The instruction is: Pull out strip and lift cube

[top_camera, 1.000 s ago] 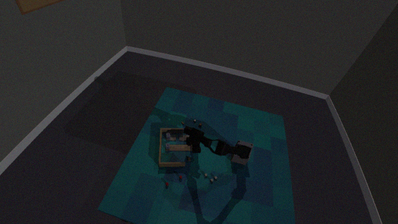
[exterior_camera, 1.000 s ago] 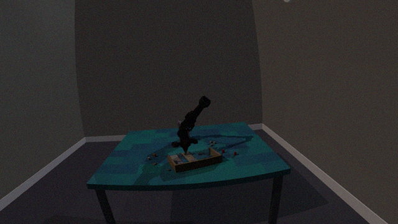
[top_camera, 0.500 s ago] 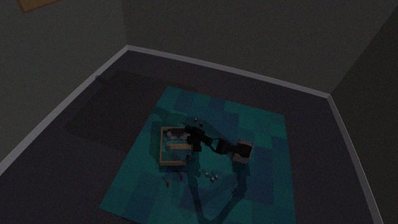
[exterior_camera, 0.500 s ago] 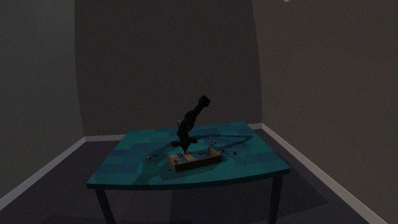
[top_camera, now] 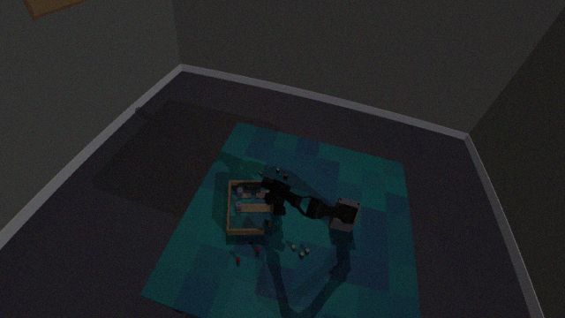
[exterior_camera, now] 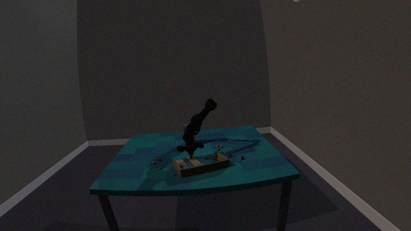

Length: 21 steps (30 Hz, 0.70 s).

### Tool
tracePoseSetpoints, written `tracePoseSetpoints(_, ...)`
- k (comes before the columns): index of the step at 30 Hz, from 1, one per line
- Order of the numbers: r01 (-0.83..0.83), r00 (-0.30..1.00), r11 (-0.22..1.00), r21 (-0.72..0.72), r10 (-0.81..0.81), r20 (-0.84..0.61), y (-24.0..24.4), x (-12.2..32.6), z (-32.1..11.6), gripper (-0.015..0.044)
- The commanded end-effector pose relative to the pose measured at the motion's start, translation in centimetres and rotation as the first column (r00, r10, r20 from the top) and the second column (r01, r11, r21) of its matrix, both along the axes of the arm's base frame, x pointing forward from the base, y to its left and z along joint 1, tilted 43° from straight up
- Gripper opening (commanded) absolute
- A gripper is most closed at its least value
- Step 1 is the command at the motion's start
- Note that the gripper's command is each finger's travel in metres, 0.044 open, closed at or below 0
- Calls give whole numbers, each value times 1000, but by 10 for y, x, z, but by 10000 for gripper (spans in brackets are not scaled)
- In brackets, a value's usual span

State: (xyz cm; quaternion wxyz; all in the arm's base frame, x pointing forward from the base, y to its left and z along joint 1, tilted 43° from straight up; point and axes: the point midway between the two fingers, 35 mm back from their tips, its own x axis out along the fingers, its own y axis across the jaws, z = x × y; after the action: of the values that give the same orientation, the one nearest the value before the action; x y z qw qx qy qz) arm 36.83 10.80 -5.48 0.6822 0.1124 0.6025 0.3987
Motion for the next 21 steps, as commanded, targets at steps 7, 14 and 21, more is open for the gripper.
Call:
tracePoseSetpoints(7,0,1000,1000,3,0,-7,-3,-12,-5,0)
tracePoseSetpoints(14,0,1000,1000,2,0,-7,-6,-22,-9,0)
tracePoseSetpoints(21,0,1000,1000,2,0,-8,-10,-32,-12,0)
